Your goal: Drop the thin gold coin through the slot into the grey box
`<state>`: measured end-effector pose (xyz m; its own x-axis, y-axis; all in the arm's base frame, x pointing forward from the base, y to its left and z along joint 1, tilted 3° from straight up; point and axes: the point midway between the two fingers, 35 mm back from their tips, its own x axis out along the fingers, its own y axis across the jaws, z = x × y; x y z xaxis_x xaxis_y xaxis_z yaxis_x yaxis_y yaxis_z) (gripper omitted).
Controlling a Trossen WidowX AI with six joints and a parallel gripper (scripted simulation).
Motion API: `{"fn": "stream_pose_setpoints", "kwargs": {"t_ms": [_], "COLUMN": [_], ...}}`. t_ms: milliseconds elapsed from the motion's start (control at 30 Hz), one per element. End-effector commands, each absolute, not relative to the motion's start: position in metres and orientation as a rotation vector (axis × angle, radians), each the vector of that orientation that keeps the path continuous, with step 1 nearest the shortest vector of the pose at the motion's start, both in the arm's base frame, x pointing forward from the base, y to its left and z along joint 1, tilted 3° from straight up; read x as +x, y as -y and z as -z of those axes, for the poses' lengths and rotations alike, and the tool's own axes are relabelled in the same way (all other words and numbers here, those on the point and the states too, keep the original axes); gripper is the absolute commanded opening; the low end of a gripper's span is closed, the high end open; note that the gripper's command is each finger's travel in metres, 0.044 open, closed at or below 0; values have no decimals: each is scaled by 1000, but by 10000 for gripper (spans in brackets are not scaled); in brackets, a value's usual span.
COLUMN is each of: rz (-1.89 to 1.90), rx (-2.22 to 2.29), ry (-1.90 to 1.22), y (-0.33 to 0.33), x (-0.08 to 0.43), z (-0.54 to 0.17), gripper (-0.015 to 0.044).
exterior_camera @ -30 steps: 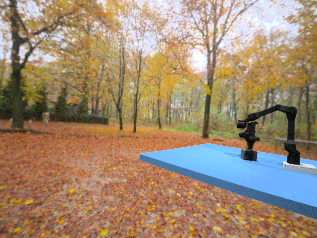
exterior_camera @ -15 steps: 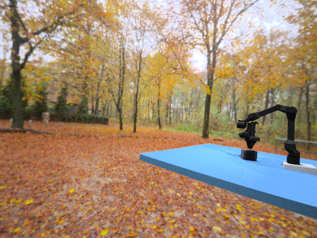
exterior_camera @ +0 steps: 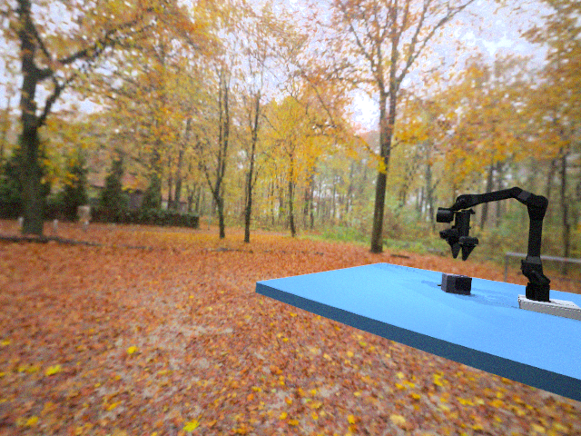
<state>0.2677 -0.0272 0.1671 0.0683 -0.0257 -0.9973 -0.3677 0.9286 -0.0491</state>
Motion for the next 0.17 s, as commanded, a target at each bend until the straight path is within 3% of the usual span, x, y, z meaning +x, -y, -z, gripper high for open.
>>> {"fn": "stream_pose_setpoints", "kwargs": {"t_ms": [0,133], "rz": [-263,-263], "rx": [-321,-321], "ry": [-1490,-1490], "y": [27,27], "x": [266,266], "z": [-173,-173], "gripper": [440,440]}}
